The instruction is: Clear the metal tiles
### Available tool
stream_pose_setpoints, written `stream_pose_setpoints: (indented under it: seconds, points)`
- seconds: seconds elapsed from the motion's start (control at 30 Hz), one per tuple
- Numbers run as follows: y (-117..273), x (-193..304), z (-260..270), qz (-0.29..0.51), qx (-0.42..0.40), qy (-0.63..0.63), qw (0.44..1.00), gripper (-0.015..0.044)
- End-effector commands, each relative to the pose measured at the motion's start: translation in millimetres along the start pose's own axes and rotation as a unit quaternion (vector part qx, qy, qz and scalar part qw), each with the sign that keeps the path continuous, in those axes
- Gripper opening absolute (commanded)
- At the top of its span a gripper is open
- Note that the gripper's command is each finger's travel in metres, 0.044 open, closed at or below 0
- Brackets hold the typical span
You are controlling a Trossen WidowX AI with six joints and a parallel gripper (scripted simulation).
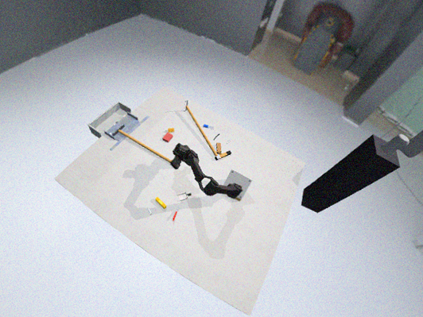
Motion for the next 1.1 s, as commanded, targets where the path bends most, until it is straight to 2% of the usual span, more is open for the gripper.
stream_pose_setpoints:
  seconds: [0.0,1.07]
  points:
    - [-1.9,-9.3,1.9,-0.007,0.0,0.001,1.0,0.0]
    - [-27.7,-44.1,3.9,-0.007,-0.001,0.002,1.0,0.0]
Point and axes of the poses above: the point midway between the two fingers, 35 mm back from their tips, its own y axis back along the fingers, its own z axis across the jaws, x = y × z, the point moved 7 cm from there along y, back along the fingers, and after that the axes turned 9 degrees about -y, right-handed, at the moved point
